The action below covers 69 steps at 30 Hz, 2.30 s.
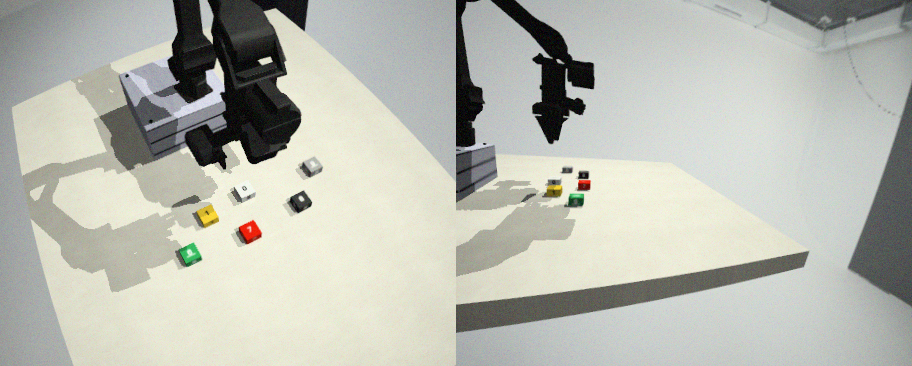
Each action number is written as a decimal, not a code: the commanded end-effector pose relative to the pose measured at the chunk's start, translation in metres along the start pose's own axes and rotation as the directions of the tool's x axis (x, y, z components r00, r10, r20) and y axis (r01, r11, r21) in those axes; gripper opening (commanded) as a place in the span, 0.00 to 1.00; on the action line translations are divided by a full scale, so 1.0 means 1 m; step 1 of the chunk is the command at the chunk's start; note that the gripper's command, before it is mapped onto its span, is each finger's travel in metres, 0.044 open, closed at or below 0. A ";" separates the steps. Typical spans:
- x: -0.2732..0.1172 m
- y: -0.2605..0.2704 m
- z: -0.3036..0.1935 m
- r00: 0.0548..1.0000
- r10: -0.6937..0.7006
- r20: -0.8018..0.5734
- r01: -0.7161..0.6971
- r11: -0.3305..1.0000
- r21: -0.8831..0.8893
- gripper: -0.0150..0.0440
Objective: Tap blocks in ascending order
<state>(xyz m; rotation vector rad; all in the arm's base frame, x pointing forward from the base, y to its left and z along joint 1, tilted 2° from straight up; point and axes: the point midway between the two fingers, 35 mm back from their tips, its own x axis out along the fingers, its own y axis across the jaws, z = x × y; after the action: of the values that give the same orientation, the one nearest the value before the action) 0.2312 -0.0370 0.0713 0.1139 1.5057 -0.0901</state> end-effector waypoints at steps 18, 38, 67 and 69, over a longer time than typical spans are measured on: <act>-0.002 0.084 0.075 1.000 0.006 0.010 -0.006 1.000 0.005 0.93; -0.002 0.127 0.050 1.000 0.010 0.006 -0.010 1.000 0.006 0.93; -0.002 0.154 0.026 1.000 0.008 0.008 -0.008 1.000 0.005 0.93; -0.002 0.137 0.036 1.000 -0.003 0.014 0.003 1.000 0.002 0.93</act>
<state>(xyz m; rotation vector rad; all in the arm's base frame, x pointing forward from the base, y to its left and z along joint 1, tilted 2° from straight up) 0.2763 0.1134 0.0779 0.1188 1.5010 -0.0760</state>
